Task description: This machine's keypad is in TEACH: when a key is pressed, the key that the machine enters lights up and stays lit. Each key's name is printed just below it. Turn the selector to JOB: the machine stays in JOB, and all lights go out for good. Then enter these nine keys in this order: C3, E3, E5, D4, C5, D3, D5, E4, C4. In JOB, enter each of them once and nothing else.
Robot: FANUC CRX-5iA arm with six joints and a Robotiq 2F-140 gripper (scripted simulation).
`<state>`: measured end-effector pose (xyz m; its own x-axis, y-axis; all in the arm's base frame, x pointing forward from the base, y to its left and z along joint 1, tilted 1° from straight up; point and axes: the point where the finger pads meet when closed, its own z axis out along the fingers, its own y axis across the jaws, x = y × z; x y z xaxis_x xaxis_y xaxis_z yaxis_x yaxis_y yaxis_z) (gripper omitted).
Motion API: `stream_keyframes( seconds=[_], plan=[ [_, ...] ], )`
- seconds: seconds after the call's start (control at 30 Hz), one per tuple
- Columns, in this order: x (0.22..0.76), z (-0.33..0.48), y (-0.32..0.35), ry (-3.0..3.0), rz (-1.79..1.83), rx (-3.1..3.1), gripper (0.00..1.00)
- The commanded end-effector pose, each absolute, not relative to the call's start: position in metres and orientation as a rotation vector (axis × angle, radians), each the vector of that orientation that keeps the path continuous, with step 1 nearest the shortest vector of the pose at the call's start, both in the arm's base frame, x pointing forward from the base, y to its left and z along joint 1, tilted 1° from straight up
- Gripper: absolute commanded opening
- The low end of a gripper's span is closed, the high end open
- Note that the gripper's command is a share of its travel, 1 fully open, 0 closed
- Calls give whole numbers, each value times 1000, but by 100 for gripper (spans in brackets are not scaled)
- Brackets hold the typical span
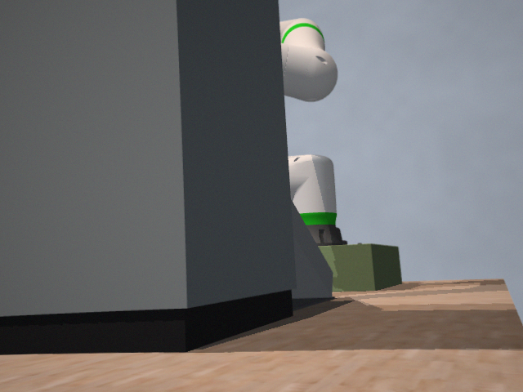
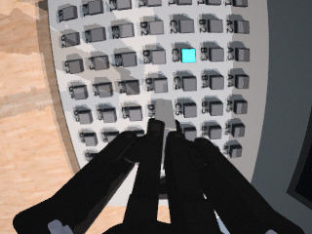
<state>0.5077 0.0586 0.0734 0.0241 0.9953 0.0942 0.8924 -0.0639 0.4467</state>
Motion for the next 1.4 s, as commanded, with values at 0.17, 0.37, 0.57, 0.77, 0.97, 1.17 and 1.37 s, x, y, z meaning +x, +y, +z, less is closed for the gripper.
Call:
stream_keyframes(
  seconds=[0.17, 0.37, 0.57, 0.77, 0.97, 1.17, 1.37],
  plan=[
    [512, 77, 22, 1575, 638, 2414, 0],
    [514, 80, -3, 1292, 677, 2627, 0],
    [516, 82, -25, 1016, 706, 2793, 0],
    [519, 85, -49, 685, 730, 2946, 0],
    [521, 87, -73, 334, 744, 3061, 0],
    [522, 88, -82, 203, 746, 3092, 0],
    [522, 88, -82, 203, 746, 3092, 33]
  ],
)
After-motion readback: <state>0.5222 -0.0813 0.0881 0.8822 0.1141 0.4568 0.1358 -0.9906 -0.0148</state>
